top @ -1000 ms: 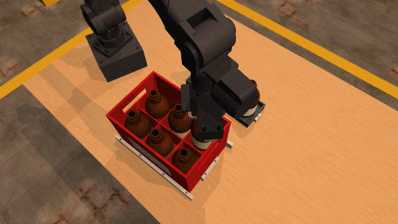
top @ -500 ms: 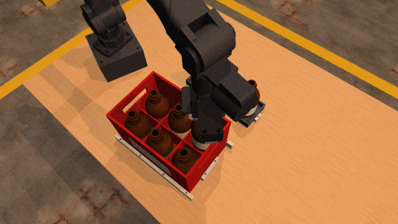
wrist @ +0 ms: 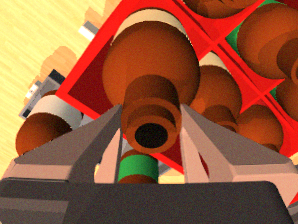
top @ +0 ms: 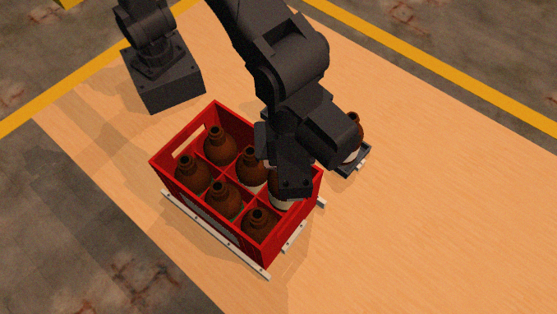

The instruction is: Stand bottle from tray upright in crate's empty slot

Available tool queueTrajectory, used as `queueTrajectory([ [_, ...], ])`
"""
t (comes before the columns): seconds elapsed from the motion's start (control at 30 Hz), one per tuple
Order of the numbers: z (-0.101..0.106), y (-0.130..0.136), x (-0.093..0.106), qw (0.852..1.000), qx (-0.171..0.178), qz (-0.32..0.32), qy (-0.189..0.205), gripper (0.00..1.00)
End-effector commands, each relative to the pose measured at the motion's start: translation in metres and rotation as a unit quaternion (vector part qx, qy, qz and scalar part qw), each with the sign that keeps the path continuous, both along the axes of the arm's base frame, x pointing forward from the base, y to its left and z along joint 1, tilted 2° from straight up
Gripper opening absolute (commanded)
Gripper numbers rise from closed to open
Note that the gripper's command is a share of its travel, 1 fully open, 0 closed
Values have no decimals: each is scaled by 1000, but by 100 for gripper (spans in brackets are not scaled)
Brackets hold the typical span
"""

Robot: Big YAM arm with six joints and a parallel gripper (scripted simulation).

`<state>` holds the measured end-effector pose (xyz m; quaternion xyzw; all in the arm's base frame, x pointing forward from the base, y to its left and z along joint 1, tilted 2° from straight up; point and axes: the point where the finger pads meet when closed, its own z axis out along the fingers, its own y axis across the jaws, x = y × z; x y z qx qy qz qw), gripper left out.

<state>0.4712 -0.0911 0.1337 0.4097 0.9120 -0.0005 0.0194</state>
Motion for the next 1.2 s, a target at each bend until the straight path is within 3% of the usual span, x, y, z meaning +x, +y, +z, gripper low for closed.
queueTrajectory([
  [0.0, 15, -3, 8, 1000, -4, 2, -23, 0],
  [1.17, 10, -3, 6, 1000, -3, 2, -18, 0],
])
